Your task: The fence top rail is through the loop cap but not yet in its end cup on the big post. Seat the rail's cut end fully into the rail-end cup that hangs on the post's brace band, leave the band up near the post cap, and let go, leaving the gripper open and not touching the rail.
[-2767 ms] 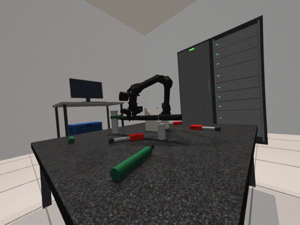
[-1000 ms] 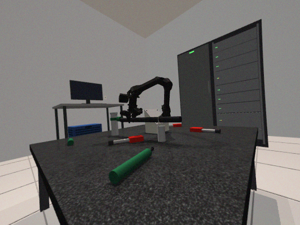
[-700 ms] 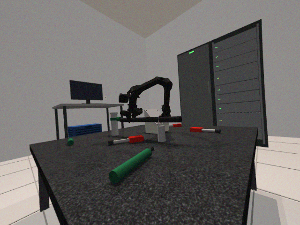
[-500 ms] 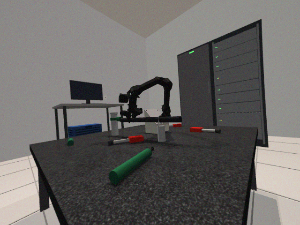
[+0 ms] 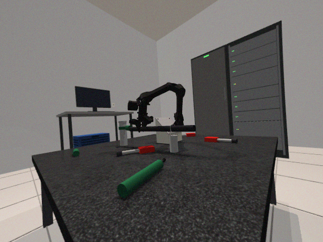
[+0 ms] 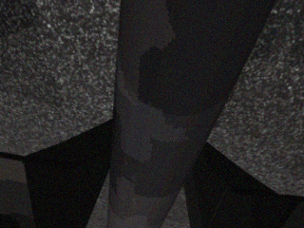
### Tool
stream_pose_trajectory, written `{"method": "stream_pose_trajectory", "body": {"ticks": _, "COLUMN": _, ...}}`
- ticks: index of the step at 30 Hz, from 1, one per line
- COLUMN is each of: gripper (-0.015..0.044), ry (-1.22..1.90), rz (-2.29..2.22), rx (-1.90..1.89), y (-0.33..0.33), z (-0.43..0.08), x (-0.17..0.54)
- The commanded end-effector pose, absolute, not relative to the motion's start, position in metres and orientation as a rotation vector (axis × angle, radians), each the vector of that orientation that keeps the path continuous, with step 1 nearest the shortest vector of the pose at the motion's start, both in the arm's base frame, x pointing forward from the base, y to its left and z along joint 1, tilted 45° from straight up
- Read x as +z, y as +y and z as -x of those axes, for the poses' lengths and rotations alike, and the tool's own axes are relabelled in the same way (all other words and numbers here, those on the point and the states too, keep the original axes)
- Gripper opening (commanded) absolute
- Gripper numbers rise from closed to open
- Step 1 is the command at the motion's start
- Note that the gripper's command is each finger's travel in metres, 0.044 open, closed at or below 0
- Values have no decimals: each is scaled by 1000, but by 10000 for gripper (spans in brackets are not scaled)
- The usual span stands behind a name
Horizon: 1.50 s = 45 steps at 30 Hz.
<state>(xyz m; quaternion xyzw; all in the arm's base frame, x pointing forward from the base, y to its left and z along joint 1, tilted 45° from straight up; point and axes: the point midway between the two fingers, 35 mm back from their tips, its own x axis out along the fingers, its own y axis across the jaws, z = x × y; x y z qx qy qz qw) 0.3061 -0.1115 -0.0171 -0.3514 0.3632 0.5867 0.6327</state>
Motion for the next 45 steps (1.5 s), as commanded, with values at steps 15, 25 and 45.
{"method": "stream_pose_trajectory", "body": {"ticks": 15, "gripper": 0, "ry": 829, "rz": 802, "rx": 1346, "y": -112, "z": -306, "x": -17}}
{"method": "stream_pose_trajectory", "body": {"ticks": 25, "gripper": 0, "ry": 829, "rz": 802, "rx": 1345, "y": -115, "z": -306, "x": -18}}
{"method": "stream_pose_trajectory", "body": {"ticks": 45, "gripper": 0, "ry": 830, "rz": 803, "rx": 1345, "y": -127, "z": -311, "x": -19}}
